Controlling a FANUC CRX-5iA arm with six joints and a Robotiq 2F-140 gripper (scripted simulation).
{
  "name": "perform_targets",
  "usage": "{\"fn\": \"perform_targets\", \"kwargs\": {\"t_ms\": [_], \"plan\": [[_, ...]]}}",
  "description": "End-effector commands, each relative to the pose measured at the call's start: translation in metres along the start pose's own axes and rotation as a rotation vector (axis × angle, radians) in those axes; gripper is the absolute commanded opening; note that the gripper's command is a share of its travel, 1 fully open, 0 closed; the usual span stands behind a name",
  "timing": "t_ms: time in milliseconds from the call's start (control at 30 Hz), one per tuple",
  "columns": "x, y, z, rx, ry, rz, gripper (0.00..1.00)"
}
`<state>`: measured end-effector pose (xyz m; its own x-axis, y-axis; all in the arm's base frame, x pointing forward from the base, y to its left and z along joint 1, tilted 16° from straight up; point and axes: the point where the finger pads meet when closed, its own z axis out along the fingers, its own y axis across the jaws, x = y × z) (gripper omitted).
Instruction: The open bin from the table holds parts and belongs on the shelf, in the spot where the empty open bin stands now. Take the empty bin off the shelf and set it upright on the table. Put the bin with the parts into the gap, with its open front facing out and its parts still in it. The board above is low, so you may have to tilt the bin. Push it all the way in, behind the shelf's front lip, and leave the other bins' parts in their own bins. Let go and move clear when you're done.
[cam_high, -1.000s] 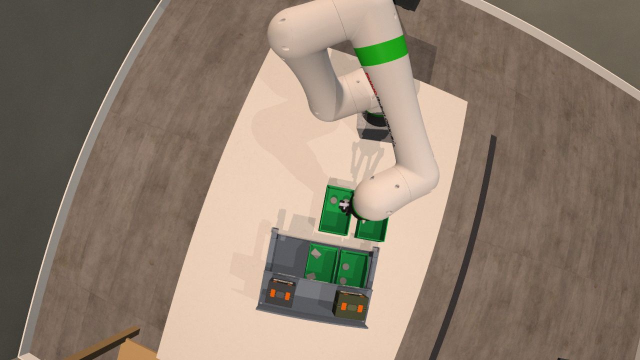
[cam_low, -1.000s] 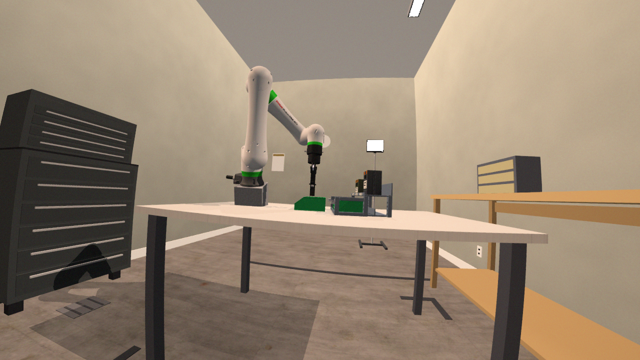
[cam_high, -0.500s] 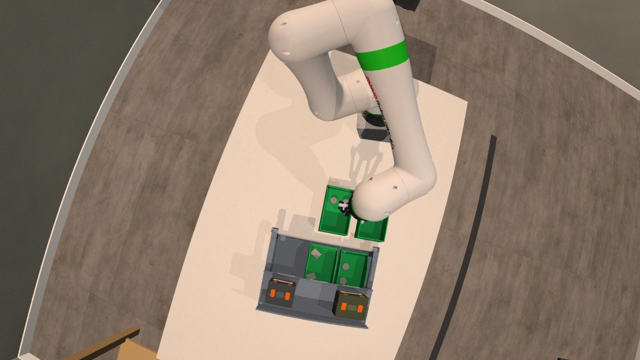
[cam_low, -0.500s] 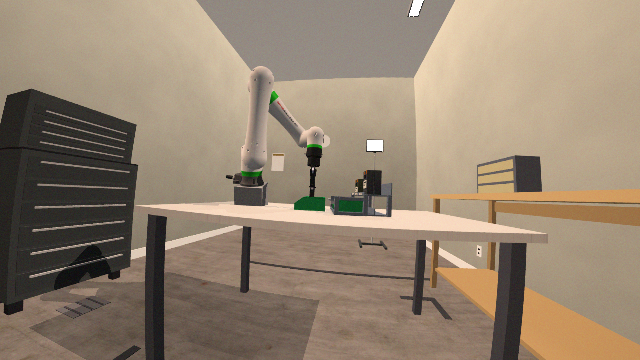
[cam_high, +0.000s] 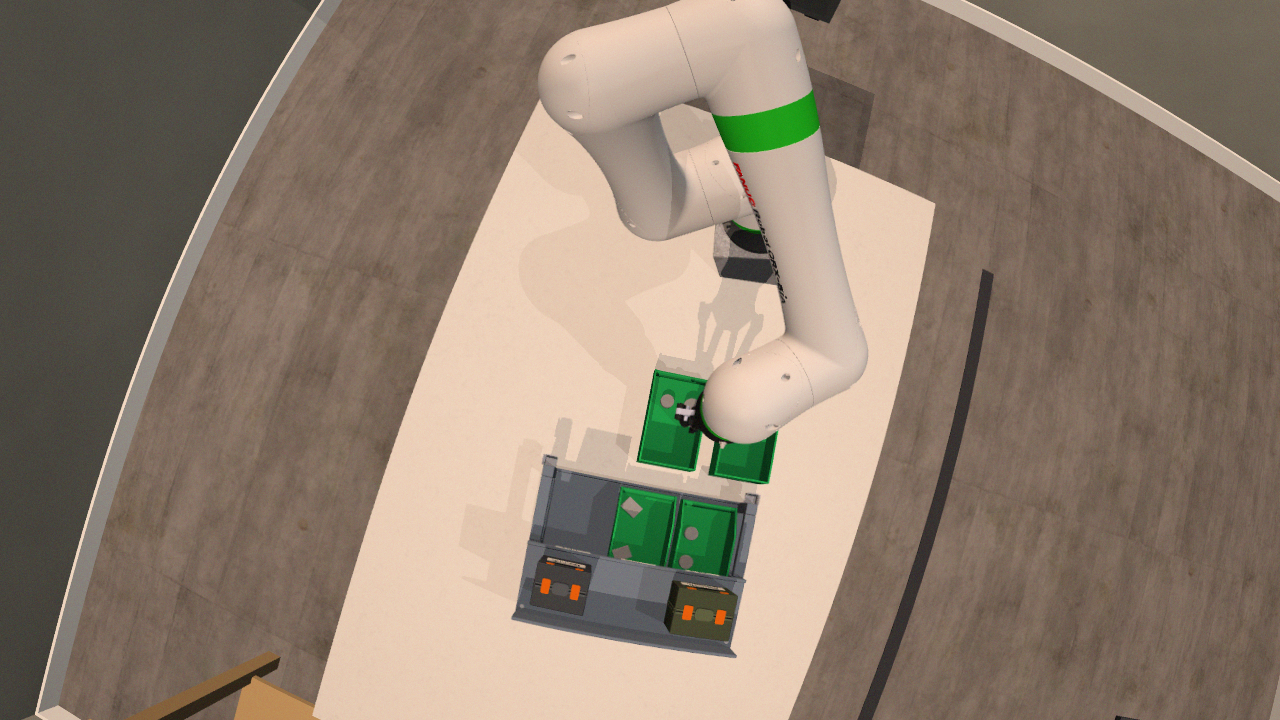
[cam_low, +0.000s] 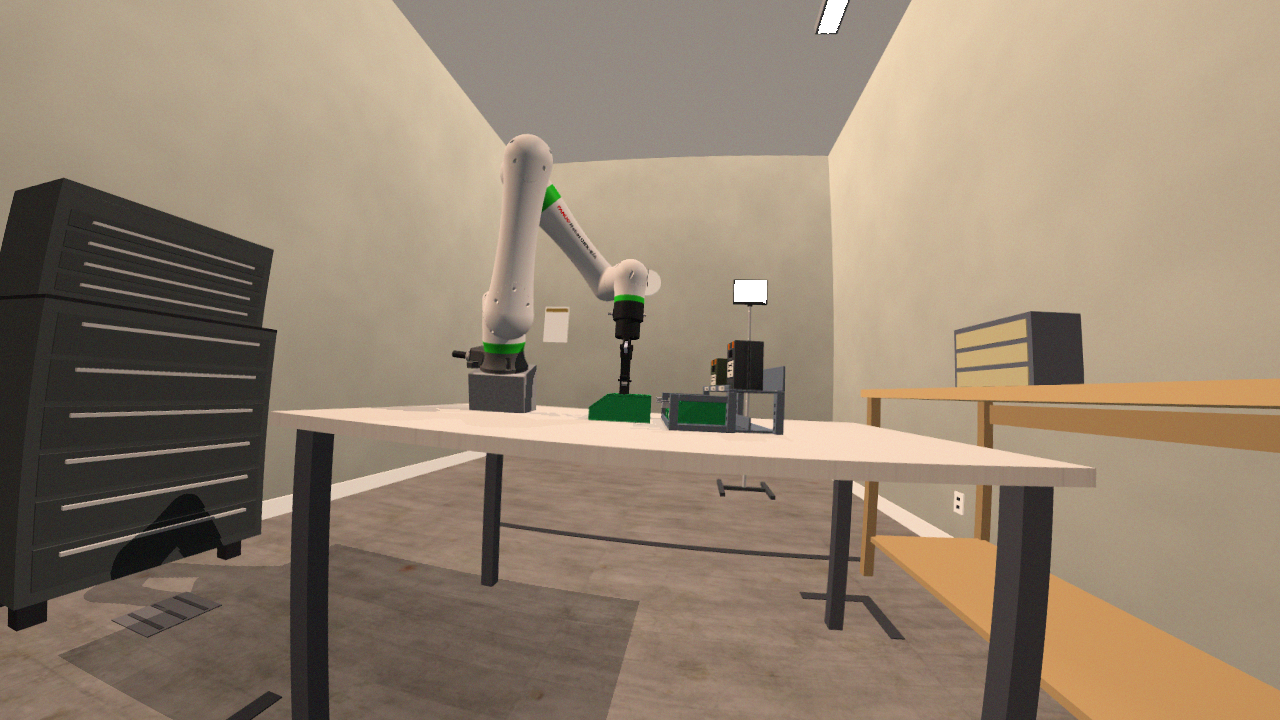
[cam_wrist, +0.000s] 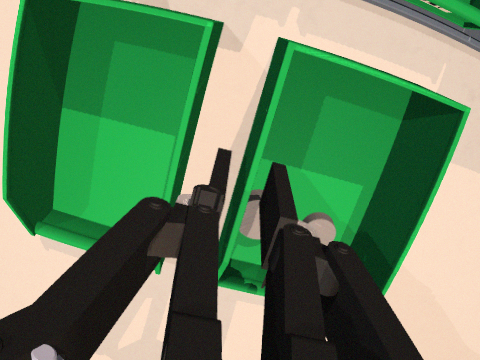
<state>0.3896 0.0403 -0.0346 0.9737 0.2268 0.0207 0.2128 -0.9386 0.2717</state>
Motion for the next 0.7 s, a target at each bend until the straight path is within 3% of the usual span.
{"fn": "perform_targets", "kwargs": {"t_ms": [0,667], "plan": [[0.0007,-0.0001,0.0002,0.000,0.001,0.000,0.24],[0.0007,-0.0001,0.0026,0.000,0.001,0.000,0.24]]}}
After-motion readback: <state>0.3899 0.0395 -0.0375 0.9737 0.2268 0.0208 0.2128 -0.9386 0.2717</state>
